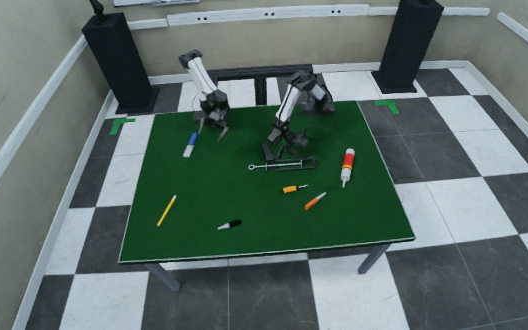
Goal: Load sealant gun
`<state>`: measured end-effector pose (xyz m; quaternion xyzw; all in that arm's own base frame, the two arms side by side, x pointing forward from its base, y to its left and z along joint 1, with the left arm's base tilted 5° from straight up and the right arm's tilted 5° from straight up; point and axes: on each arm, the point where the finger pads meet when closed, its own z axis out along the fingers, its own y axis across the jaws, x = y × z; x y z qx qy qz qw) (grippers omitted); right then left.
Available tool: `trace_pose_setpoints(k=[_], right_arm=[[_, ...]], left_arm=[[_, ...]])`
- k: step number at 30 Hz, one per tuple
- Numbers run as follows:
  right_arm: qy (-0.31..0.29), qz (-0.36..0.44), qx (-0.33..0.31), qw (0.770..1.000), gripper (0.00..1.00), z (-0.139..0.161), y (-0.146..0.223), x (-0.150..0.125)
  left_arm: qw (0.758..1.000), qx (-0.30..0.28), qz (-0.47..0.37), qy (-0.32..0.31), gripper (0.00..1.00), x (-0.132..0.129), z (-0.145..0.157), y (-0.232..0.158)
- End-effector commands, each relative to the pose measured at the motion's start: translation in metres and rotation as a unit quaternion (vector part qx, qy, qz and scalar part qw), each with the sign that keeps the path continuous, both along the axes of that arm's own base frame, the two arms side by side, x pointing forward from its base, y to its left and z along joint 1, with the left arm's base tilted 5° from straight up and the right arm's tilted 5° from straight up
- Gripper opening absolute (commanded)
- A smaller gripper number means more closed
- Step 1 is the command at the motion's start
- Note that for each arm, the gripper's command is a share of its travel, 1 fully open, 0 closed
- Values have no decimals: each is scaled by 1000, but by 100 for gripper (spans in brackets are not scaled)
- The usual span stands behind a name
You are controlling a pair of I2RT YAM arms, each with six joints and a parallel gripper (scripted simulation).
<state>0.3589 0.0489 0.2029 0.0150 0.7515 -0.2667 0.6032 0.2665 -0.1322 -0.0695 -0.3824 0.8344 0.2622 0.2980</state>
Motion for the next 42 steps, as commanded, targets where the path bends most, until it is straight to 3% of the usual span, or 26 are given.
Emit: trace_pose_setpoints(k=[1, 17, 18, 27, 36, 42], right_arm=[[-7, 2, 4, 1000, 100, 5, 2, 1], [-7, 2, 4, 1000, 100, 5, 2, 1], [-7, 2, 4, 1000, 62, 5, 2, 1], [-4, 0, 5, 1000, 62, 4, 1, 3], [21, 46, 95, 994, 62, -23, 24, 23], [64, 65, 177, 980, 62, -58, 41, 33]], left_arm=[[1000, -6, -2, -6, 100, 2, 4, -4], [1000, -6, -2, -6, 100, 2, 4, -4], [1000, -6, -2, -6, 92, 2, 4, -4], [1000, -12, -1, -4, 92, 4, 0, -7], [998, -31, -28, 48, 92, 6, -13, -21], [993, -55, -57, 90, 92, 9, -21, -37]])
